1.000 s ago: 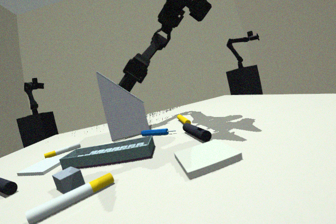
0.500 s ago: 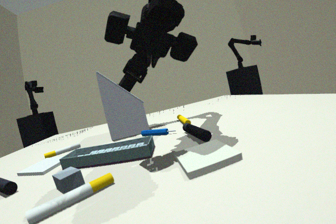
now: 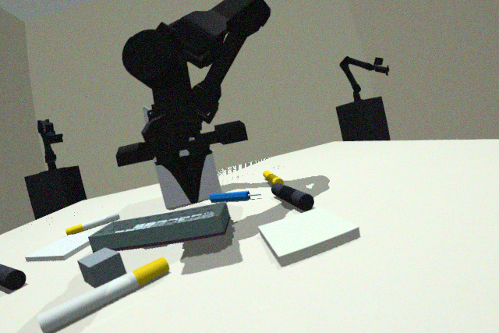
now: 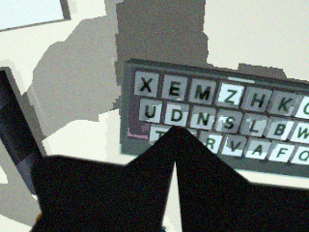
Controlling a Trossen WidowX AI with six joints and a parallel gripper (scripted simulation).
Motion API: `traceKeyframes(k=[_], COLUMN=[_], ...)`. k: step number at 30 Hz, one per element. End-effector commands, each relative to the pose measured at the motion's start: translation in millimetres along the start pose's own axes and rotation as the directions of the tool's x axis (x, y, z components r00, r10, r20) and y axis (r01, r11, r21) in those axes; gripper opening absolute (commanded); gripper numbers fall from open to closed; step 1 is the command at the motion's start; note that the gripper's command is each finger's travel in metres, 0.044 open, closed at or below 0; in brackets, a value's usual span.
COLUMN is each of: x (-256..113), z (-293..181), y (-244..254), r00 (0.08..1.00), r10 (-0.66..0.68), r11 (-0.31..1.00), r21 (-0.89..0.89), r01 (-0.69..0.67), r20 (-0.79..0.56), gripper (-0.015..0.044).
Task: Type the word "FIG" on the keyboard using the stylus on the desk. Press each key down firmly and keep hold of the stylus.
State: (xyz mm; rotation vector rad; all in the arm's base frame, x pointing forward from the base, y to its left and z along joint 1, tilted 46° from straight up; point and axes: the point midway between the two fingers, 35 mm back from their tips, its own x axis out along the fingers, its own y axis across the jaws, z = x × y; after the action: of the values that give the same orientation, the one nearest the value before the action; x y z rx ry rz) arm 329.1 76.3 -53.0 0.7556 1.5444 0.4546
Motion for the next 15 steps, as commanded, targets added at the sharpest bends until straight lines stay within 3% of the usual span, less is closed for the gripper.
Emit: traceKeyframes(k=[1, 9, 15], x=[1.9, 1.9, 3.0], z=[0.9, 1.1, -0.5], y=[0.9, -2.0, -67.9], r00=[1.000, 1.000, 1.000], r10=[0.022, 0.022, 0.019], r11=[1.000, 1.000, 1.000], r21=[0.022, 0.022, 0.021], r01=[-0.022, -0.021, -0.019], r20=[-0.014, -0.013, -0.013], gripper=[0.0000, 0.0000, 0.0000])
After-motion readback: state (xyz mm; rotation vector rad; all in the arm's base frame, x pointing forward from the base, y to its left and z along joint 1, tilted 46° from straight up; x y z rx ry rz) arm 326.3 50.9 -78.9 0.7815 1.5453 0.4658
